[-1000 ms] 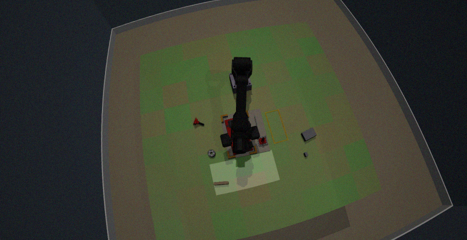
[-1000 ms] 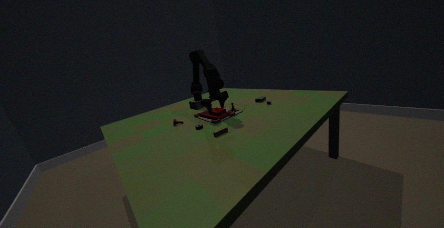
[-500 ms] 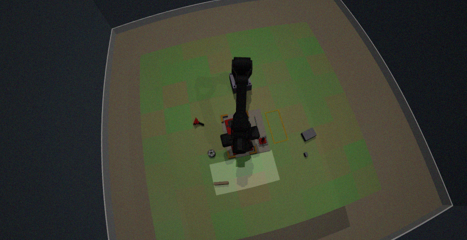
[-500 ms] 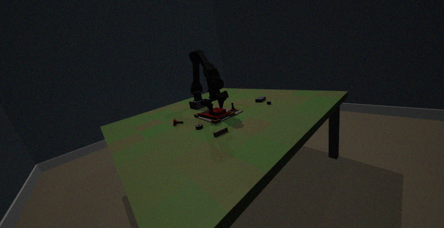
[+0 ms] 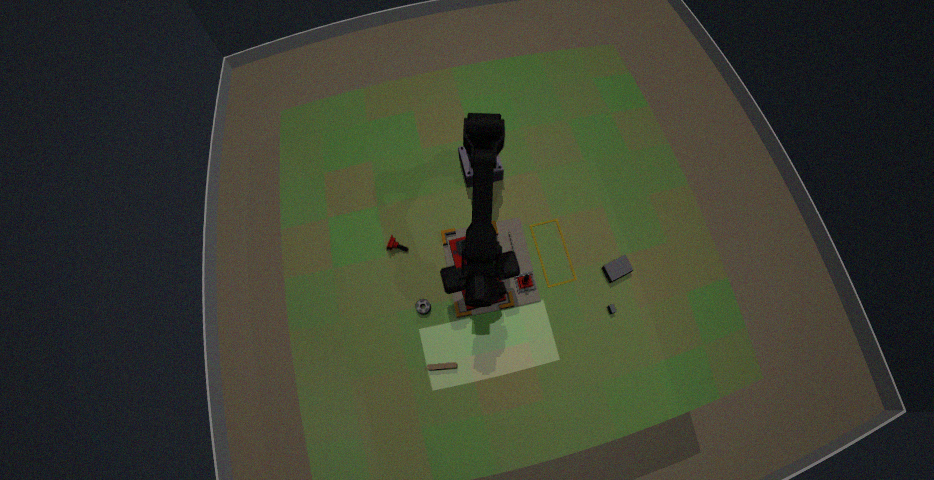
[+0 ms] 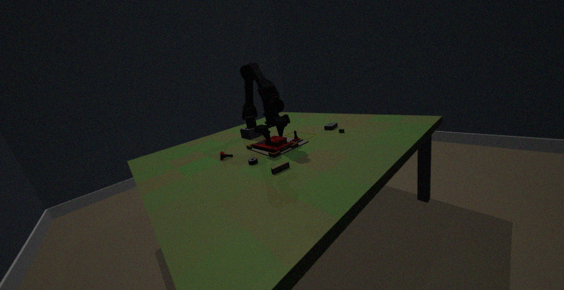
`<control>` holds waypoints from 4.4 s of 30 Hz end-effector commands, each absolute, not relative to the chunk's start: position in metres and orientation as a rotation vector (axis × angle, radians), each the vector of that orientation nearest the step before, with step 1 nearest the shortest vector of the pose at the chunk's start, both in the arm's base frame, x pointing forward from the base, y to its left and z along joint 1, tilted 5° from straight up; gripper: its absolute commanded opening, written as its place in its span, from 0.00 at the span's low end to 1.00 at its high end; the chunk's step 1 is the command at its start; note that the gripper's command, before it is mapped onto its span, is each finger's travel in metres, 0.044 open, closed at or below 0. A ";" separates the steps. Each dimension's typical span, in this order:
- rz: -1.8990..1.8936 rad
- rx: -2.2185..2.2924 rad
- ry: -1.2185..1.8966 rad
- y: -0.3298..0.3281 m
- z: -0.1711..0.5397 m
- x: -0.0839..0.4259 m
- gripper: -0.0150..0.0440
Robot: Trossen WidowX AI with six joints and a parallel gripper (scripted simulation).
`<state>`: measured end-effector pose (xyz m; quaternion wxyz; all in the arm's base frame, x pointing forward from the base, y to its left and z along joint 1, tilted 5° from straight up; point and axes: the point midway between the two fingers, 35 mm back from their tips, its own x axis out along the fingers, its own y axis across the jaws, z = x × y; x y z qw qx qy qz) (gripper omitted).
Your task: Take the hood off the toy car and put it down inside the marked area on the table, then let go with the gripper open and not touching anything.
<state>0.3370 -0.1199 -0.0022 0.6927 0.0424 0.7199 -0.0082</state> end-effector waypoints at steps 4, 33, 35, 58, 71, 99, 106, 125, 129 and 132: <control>-0.019 0.092 1.604 -0.121 0.004 0.338 0.25; -0.019 0.093 1.605 -0.122 0.035 0.340 0.25; -0.019 0.093 1.604 -0.123 0.046 0.340 0.25; -0.019 0.099 1.604 -0.045 0.064 0.349 0.25; -0.010 0.095 1.600 0.019 0.072 0.341 0.25; -0.005 0.106 1.606 0.100 0.074 0.318 0.25; -0.005 0.106 1.606 0.101 0.068 0.319 0.25; -0.005 0.106 1.606 0.102 0.053 0.319 0.25; -0.005 0.106 1.606 0.102 0.050 0.319 0.25; -0.005 0.106 1.606 0.102 0.047 0.319 0.25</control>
